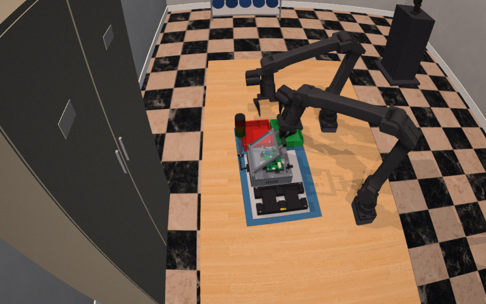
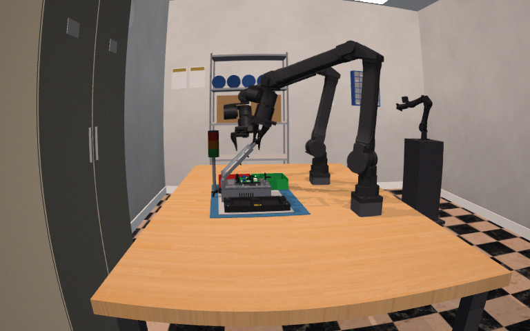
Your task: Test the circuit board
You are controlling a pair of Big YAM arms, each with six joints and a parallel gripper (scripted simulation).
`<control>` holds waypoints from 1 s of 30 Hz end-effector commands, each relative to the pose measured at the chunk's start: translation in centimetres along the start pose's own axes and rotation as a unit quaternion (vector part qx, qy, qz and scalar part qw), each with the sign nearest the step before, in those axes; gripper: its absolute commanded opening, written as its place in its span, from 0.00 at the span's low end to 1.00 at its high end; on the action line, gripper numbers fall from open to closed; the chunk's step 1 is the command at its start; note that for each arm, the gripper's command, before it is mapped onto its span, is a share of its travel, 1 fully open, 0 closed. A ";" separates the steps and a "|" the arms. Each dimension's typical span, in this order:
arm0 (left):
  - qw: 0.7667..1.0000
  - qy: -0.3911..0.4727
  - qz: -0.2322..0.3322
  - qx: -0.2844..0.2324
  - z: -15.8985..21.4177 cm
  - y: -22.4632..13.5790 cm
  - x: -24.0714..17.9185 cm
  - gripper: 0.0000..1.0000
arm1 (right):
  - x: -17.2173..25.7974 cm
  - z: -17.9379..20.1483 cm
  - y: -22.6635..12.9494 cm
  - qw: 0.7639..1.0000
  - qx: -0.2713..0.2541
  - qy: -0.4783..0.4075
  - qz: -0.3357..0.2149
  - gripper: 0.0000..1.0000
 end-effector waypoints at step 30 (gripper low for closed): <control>0.975 0.009 -0.221 0.036 -0.6 7.0 -7.4 0.09 | 1.3 0.8 -1.6 1.000 0.003 0.000 -0.020 1.00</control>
Point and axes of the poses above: on each arm, the point where the finger pads meet when closed, its own y axis out along the fingers, its own x axis across the jaws, z = x × y, the point moved 1 cm from there along -y, back along the fingers, and after that the axes turned 7 degrees about y, right-handed, at the moved point
